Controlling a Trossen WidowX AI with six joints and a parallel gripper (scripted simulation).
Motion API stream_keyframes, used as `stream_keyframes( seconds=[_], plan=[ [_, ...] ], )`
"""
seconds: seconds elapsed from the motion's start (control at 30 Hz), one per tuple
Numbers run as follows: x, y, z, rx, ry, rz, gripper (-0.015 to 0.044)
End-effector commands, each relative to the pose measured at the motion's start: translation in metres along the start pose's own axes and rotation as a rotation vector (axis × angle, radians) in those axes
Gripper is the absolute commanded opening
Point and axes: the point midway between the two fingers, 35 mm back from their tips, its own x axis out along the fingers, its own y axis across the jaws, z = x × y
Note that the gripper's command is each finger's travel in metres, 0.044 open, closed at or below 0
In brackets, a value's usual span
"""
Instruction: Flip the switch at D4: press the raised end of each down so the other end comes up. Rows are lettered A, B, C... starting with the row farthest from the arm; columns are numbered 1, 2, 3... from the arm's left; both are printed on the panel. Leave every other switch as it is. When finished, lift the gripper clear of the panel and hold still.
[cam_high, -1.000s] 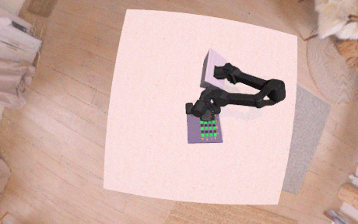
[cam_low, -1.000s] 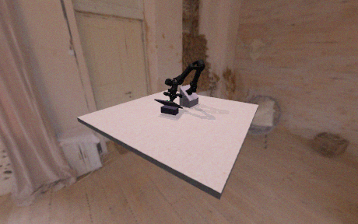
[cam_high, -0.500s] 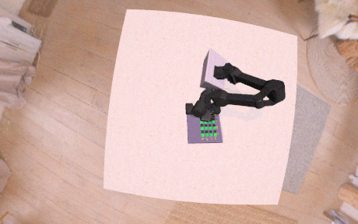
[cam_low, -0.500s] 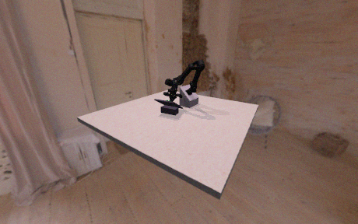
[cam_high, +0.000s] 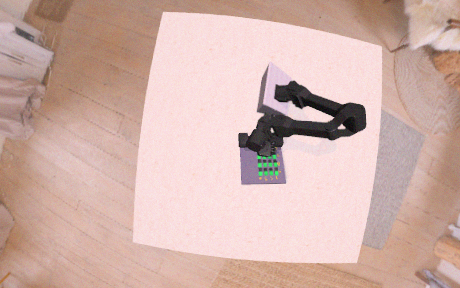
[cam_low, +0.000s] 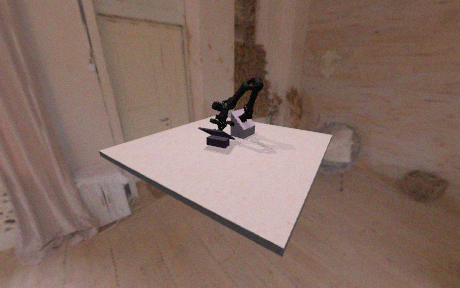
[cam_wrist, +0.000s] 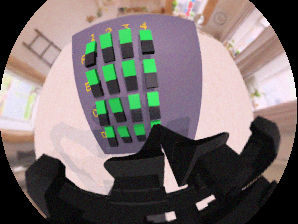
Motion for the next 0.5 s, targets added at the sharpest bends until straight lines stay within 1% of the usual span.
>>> stream_keyframes(
  seconds=[0.0, 0.13, 0.33, 0.47],
  plan=[
    [0.001, 0.0, 0.0, 0.002, -0.002, 0.002, 0.0],
    [-0.005, -0.002, 0.0, 0.0, 0.0, -0.003, 0.0],
    [-0.058, -0.002, -0.003, 0.002, -0.021, -0.005, 0.0],
    [-0.065, -0.001, -0.003, 0.002, -0.026, -0.002, 0.0]
  ],
)
